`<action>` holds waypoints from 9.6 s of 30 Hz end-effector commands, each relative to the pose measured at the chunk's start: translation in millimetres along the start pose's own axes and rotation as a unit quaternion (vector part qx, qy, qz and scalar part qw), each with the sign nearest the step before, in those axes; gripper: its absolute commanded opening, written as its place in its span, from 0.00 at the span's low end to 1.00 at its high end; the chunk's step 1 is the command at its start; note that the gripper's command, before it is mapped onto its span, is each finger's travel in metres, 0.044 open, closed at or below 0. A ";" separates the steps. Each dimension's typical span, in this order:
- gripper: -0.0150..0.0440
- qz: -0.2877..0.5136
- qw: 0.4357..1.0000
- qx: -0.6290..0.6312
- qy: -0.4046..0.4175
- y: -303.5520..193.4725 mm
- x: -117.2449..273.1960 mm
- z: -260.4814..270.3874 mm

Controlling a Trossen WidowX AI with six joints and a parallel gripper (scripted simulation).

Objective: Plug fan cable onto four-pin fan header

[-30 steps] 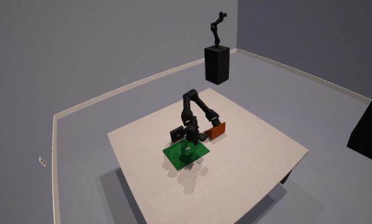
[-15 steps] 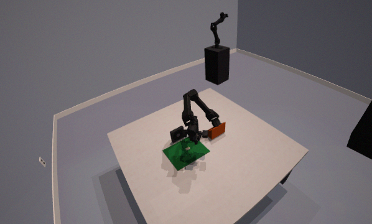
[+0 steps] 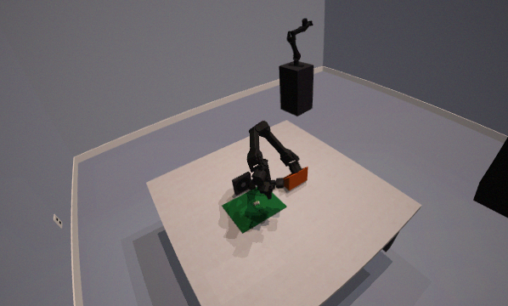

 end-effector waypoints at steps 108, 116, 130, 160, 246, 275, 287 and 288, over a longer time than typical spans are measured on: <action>0.25 -0.596 0.798 0.039 -0.077 -111.6 -68.3 2.0; 0.25 -0.597 0.798 0.041 -0.078 -111.3 -63.9 3.1; 0.25 -0.597 0.797 0.043 -0.079 -114.1 -70.3 2.0; 0.25 -0.596 0.798 0.043 -0.079 -122.2 -94.5 -0.7; 0.25 -0.594 0.800 0.043 -0.074 -130.0 -163.6 -3.8; 0.25 -0.594 0.800 0.043 -0.074 -130.0 -163.6 -3.8; 0.25 -0.594 0.800 0.043 -0.074 -130.0 -163.6 -3.8; 0.25 -0.594 0.800 0.043 -0.074 -130.0 -163.6 -3.8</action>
Point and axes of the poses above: the point midway between the two fingers, 35 mm back from their tips, its own x axis back along the fingers, its own z axis across the jaws, y = z × x, the point moved 8 cm from there along x, back along the fingers, and after that the axes turned 5 degrees about x, right-handed, at the moved point
